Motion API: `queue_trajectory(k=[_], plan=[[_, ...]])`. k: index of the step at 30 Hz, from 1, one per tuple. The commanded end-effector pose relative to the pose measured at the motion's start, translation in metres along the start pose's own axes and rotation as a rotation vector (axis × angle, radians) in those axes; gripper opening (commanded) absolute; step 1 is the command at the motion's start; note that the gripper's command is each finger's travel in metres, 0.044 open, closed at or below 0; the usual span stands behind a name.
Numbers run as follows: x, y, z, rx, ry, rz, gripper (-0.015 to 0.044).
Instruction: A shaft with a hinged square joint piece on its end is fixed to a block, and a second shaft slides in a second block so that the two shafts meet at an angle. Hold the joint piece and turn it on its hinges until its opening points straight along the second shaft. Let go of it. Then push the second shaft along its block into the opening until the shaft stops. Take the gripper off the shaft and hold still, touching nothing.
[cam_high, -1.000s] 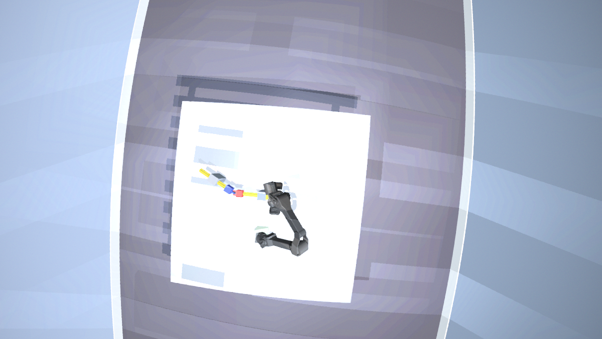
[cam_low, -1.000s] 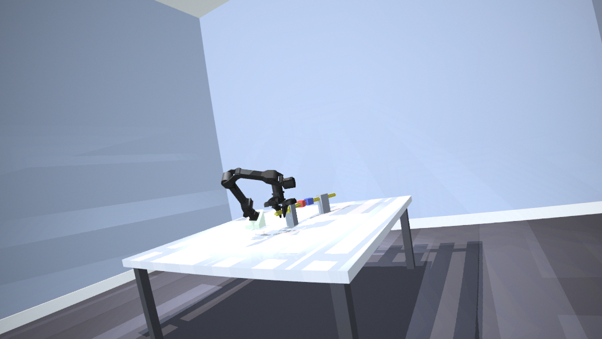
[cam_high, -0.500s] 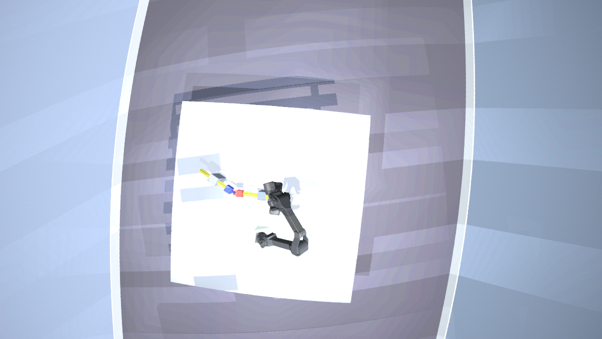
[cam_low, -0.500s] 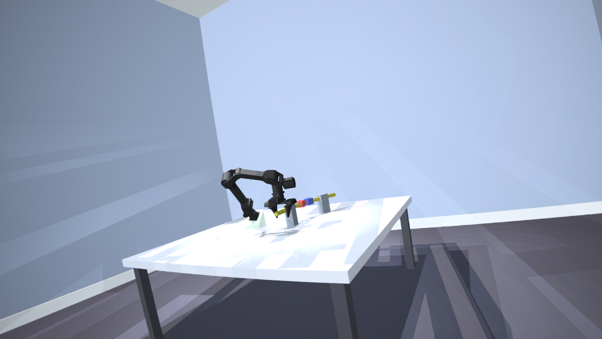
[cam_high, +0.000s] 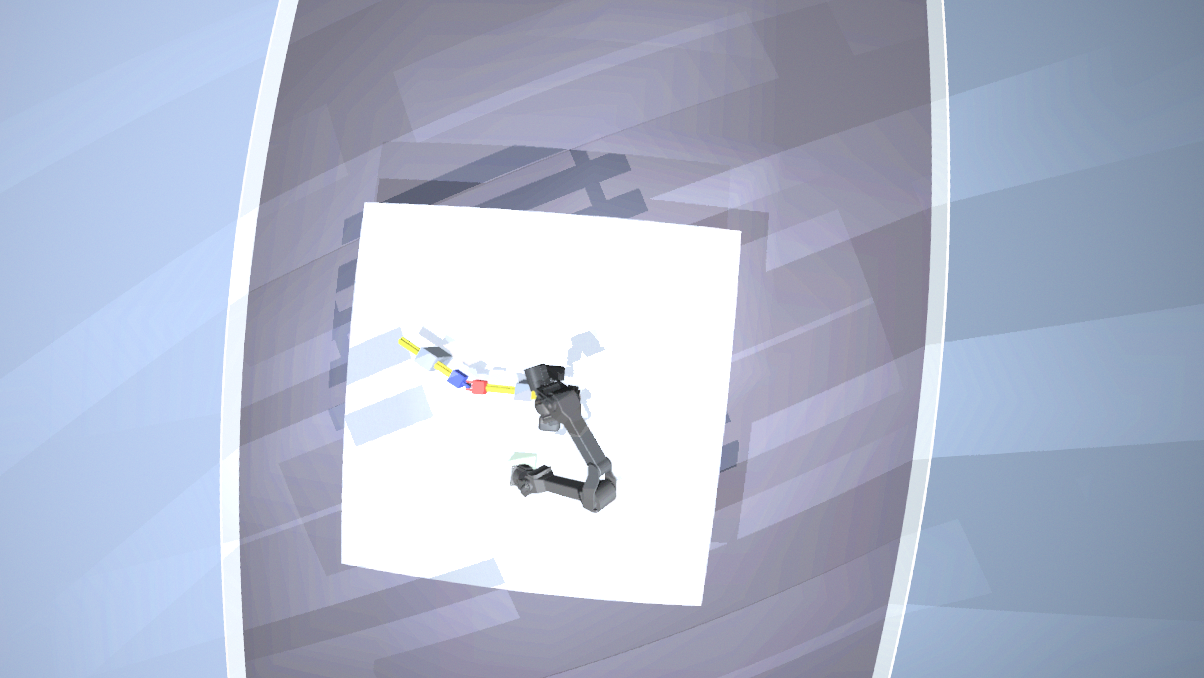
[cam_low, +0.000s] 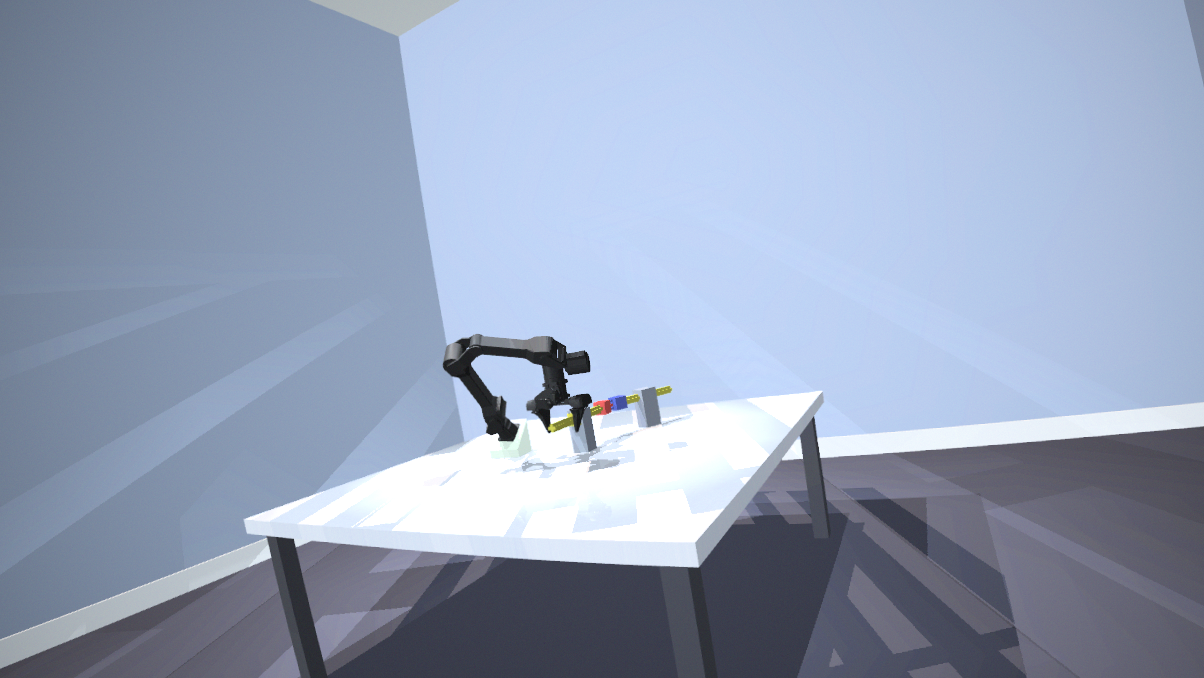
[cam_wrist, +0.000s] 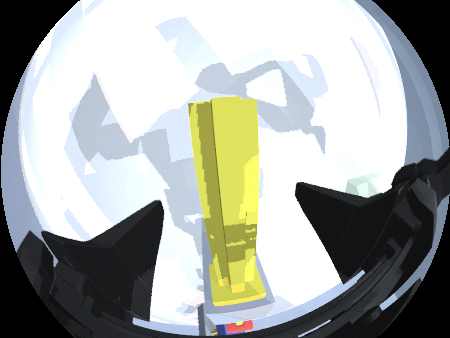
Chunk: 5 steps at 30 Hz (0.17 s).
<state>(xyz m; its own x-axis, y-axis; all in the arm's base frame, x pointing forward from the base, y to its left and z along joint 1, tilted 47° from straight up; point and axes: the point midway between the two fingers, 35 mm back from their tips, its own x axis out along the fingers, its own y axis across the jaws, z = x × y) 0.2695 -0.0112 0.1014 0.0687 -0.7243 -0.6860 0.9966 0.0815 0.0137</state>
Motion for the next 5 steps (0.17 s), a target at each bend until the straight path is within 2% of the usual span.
queue_trajectory(k=[1, 5], plan=[[-0.0193, 0.0027, -0.0008, 0.005, 0.006, 0.016, 0.044], [-0.0282, 0.0024, -0.0008, 0.004, 0.005, 0.016, 0.044]])
